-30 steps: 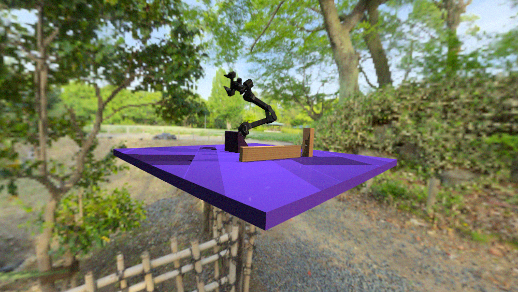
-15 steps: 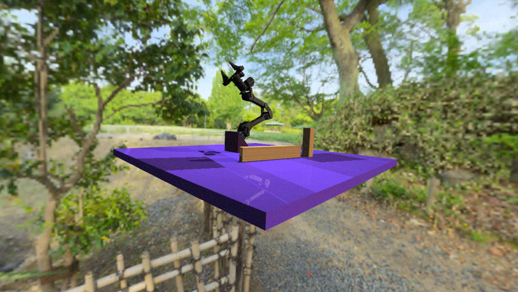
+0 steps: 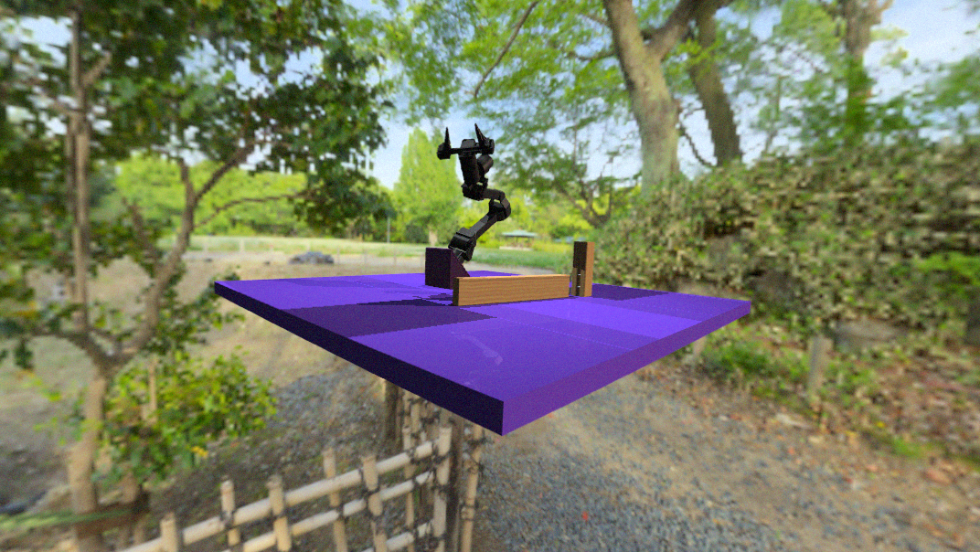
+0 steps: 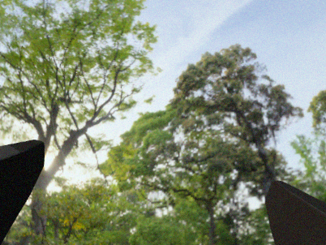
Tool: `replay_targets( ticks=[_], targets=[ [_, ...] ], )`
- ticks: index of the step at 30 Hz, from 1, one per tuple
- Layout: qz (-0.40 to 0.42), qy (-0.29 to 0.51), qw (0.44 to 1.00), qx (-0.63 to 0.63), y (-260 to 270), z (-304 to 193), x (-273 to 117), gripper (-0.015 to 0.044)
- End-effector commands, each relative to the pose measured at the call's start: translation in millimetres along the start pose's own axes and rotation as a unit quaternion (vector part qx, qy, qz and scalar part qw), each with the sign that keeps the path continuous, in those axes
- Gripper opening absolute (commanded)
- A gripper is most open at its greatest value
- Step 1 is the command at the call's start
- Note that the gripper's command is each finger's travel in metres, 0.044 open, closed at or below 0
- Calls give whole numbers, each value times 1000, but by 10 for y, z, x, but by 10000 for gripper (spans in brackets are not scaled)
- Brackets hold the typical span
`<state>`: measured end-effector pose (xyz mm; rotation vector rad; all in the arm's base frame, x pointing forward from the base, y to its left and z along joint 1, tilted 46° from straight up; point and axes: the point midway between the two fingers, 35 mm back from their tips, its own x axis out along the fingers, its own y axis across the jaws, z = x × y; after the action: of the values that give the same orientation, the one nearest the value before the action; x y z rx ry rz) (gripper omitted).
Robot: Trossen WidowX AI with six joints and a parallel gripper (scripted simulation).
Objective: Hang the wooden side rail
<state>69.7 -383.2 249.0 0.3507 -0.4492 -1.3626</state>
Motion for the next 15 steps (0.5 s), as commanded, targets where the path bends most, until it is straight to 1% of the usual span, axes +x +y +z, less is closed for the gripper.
replay_targets(
  ticks=[1, 8, 15],
  targets=[
    [79, 49, 995, 25, 395, -380, -87, 440],
    [215, 141, 964, 65, 1071, -996, -453, 440],
    [340, 237, 905, 99, 1639, -1505, -1059, 440]
  ],
)
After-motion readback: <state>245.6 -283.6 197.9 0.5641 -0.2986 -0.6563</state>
